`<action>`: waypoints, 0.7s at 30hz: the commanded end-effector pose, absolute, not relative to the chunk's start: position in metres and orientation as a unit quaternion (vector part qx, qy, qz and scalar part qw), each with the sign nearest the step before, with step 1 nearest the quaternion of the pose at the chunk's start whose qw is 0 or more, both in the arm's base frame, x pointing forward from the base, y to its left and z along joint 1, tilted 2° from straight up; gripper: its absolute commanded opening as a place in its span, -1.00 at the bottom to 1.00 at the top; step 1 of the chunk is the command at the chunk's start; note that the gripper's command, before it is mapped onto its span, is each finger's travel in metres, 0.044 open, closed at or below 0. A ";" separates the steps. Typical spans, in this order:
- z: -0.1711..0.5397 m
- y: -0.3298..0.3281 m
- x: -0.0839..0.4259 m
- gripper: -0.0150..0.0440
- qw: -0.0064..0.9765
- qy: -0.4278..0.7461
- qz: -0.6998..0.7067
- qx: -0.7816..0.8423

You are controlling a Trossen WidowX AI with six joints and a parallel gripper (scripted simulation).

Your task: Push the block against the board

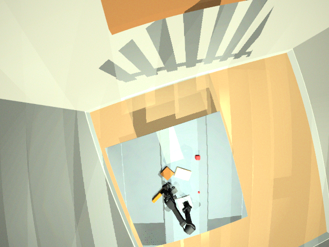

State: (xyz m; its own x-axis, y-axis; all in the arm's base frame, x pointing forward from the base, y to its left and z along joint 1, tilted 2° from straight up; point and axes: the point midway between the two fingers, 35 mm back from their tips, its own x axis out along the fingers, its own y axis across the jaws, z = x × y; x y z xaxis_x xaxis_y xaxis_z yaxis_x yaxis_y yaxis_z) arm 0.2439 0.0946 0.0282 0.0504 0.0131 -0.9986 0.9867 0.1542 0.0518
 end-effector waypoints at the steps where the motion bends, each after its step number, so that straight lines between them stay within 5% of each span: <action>1: 0.027 0.098 0.243 -0.49 0.546 0.527 -0.446 0.474; 21: 0.027 0.102 0.241 -0.49 0.546 0.527 -0.446 0.474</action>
State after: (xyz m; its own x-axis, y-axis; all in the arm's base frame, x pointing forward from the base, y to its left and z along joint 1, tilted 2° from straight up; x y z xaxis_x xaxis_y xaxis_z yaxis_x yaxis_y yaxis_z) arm 0.2408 0.1051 0.0280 0.0501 0.0129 -0.9987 0.9874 0.1498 0.0515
